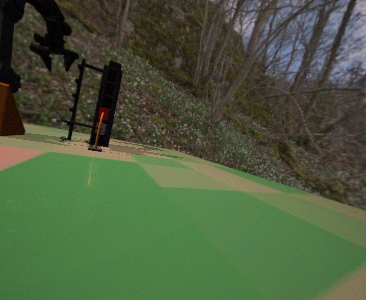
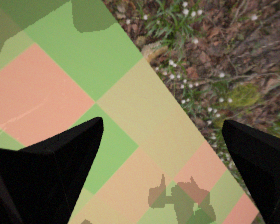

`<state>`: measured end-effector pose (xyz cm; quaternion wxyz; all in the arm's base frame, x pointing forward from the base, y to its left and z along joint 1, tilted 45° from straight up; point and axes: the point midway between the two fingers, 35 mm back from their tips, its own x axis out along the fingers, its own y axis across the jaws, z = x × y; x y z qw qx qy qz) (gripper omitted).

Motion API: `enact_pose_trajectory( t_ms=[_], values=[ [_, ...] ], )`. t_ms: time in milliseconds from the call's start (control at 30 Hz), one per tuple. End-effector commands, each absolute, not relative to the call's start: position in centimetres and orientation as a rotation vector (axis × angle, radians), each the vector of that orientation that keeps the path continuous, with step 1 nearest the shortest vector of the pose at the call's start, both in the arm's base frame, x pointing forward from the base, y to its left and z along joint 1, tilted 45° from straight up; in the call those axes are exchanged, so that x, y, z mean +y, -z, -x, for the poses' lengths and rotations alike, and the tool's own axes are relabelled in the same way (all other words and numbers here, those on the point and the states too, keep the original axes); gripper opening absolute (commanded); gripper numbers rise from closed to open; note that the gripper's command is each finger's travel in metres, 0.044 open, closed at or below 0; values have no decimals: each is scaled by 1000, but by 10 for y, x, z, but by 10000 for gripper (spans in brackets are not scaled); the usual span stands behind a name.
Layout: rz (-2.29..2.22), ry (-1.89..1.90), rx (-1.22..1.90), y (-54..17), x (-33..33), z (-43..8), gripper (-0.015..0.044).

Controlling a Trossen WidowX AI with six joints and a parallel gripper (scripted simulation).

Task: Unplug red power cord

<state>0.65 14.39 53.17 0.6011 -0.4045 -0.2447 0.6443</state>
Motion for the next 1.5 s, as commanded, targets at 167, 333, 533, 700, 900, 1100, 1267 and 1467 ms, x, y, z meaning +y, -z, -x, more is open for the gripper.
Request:
enact_pose_trajectory(
  t_ms=[167,333,533,700,900,1100,1267,1467],
  values=[
    [916,-1456,-418,-521,165,-30,242],
    [857,-1376,-178,-500,191,-77,160],
    [754,-1255,85,-470,205,-139,160],
    [642,-1134,288,-441,201,-194,160],
    [476,-968,512,-401,179,-258,160],
    [286,-788,701,-358,138,-312,160],
    [113,-630,833,-321,94,-347,160],
    [-134,-413,973,-270,26,-376,160]
  ],
)
